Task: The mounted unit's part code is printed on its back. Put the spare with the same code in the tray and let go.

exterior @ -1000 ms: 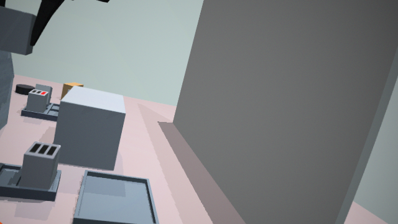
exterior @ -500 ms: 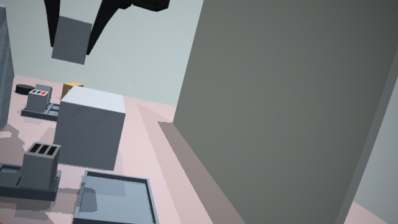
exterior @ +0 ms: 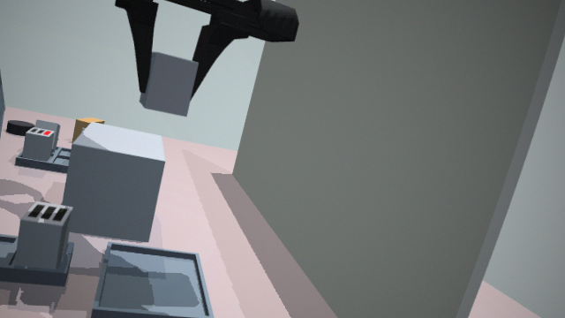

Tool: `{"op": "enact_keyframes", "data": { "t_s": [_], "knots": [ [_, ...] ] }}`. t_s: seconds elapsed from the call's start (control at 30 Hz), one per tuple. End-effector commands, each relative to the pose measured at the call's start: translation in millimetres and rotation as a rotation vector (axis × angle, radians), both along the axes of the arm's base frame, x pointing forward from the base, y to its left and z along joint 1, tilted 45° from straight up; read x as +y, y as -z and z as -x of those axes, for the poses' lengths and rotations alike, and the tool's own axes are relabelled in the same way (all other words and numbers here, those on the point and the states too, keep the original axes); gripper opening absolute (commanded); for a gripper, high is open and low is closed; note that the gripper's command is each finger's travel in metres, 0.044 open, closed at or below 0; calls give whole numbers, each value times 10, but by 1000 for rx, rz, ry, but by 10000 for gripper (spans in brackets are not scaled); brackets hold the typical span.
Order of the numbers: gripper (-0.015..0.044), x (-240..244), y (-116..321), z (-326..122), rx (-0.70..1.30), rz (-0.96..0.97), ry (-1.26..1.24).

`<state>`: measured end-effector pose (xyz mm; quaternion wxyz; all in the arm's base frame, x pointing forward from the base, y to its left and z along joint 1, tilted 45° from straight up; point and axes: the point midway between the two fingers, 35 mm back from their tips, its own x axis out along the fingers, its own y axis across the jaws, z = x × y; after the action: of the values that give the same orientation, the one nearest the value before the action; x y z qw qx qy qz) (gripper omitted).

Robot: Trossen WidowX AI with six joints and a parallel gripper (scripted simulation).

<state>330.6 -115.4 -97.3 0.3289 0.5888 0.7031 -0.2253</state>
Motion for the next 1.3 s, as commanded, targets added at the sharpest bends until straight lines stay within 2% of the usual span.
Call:
{"op": "enact_keyframes", "data": {
  "t_s": [0.0,1.27],
  "knots": [
    [0,85,23,-177,5,-10,1],
    [0,394,361,-254,4,-9,2]
  ]
}}
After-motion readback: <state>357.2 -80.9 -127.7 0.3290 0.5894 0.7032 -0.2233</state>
